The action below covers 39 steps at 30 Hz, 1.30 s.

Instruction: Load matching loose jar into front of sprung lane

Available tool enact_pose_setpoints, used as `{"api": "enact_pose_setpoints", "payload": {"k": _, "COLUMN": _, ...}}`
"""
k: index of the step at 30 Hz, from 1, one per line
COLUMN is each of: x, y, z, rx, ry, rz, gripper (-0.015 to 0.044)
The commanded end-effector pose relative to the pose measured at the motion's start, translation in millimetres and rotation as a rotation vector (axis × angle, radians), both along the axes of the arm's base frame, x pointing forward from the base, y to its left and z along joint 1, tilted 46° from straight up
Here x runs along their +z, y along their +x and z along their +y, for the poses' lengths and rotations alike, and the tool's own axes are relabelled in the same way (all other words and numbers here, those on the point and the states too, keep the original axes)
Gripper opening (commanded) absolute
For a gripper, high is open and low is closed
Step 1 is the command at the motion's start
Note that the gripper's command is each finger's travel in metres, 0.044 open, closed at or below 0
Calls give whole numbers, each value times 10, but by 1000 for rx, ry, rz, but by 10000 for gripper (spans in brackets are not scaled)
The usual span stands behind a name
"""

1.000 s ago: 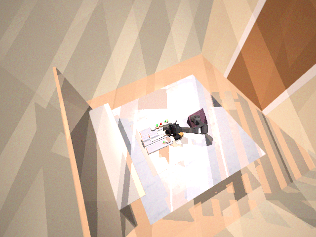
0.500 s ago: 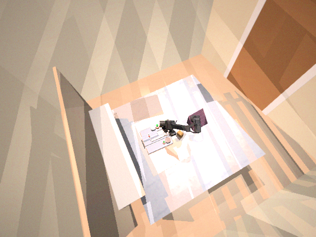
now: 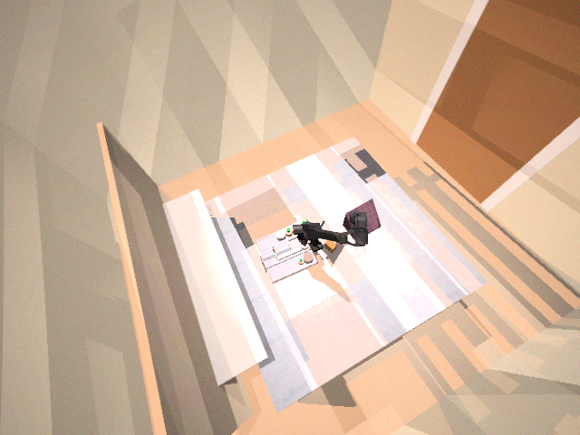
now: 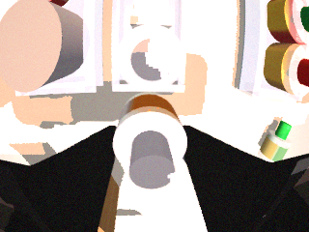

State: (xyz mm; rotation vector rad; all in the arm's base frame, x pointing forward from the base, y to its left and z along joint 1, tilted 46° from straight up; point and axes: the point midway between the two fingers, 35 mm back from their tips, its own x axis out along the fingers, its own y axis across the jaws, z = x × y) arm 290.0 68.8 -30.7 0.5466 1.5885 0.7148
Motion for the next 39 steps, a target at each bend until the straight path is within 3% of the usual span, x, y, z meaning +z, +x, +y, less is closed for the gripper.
{"api": "enact_pose_setpoints", "payload": {"k": 1, "x": -4, "y": 14, "z": 8, "rx": -4, "ry": 2, "rz": 2, "gripper": 0}}
{"api": "enact_pose_setpoints", "payload": {"k": 39, "x": -14, "y": 198, "z": 37, "rx": -4, "ry": 2, "rz": 1, "gripper": 0}}
